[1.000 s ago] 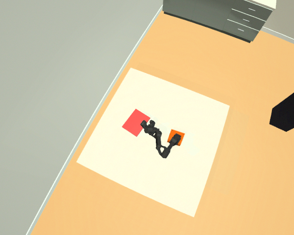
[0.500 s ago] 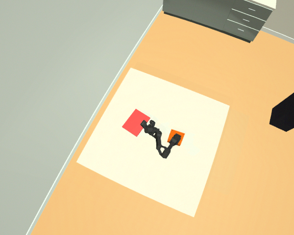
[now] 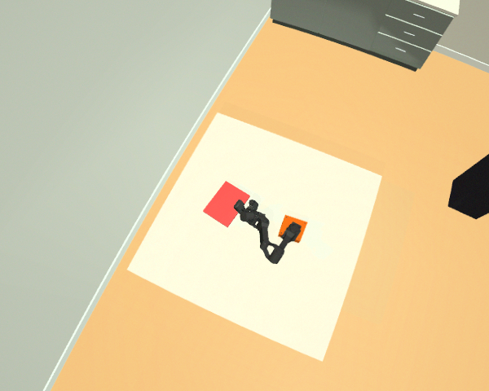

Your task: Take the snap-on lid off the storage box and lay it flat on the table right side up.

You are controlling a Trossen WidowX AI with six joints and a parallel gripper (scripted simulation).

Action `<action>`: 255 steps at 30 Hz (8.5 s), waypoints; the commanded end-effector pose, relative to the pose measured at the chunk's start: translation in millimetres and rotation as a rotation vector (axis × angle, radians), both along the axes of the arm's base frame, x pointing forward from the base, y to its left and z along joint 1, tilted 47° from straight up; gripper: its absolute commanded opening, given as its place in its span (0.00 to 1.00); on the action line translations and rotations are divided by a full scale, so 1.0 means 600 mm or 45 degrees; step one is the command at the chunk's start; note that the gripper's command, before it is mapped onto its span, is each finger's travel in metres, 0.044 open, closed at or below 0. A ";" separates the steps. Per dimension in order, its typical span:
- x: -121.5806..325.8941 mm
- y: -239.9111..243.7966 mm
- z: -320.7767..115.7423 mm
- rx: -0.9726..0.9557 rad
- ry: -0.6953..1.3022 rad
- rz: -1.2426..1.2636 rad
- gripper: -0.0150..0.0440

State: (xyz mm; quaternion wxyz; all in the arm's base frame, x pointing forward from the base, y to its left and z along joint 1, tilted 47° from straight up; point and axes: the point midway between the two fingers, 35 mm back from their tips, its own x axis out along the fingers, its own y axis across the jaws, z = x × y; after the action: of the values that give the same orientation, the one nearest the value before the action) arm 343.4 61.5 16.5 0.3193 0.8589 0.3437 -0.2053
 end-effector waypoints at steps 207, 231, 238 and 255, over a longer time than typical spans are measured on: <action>0.106 -0.134 0.108 -0.003 -0.012 -0.003 0.25; 0.112 -0.171 0.143 -0.004 -0.012 -0.003 0.25; 0.113 -0.181 0.152 -0.004 -0.011 -0.003 0.25; 0.105 -0.181 0.135 -0.004 -0.011 -0.003 0.25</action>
State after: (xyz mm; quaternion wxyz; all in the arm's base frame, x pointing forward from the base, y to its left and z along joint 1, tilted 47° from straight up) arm 409.3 -43.1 103.3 0.3182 0.8589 0.3447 -0.2053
